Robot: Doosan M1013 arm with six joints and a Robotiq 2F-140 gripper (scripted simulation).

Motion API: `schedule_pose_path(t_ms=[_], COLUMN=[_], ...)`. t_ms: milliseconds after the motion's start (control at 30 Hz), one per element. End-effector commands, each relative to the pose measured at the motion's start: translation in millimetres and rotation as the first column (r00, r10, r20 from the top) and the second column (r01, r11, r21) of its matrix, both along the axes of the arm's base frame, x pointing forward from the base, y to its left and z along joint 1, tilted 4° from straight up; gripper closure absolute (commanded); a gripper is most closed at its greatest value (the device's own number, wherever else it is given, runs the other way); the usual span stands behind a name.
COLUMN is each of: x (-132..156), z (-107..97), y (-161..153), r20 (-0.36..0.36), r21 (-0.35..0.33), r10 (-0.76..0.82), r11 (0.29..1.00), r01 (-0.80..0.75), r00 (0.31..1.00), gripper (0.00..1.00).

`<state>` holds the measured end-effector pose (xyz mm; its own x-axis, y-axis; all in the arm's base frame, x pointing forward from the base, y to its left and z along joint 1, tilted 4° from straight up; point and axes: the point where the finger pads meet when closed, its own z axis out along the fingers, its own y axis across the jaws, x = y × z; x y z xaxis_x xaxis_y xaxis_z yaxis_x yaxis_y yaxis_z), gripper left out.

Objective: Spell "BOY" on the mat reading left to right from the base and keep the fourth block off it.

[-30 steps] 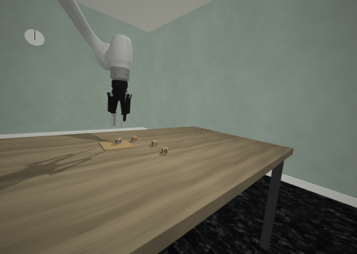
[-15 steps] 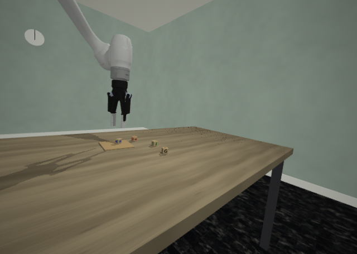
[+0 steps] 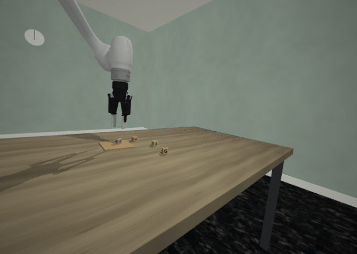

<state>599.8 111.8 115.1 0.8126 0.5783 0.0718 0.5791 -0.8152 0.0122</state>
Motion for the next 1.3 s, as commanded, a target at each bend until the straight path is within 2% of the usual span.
schedule_pose_path(t_ms=[0,767,1267], x=[0.7,2.7,3.2], z=[-8.3,-39.0,-45.8], y=[-1.1,-0.2,0.0], r20=[-0.001,-0.001,-0.001], r21=[0.001,0.001,0.001], r10=[0.002,0.002,0.002], r11=[1.0,1.0,1.0], r01=[-0.002,-0.002,-0.002], r00=[1.0,1.0,1.0], gripper=[0.63,0.63,0.63])
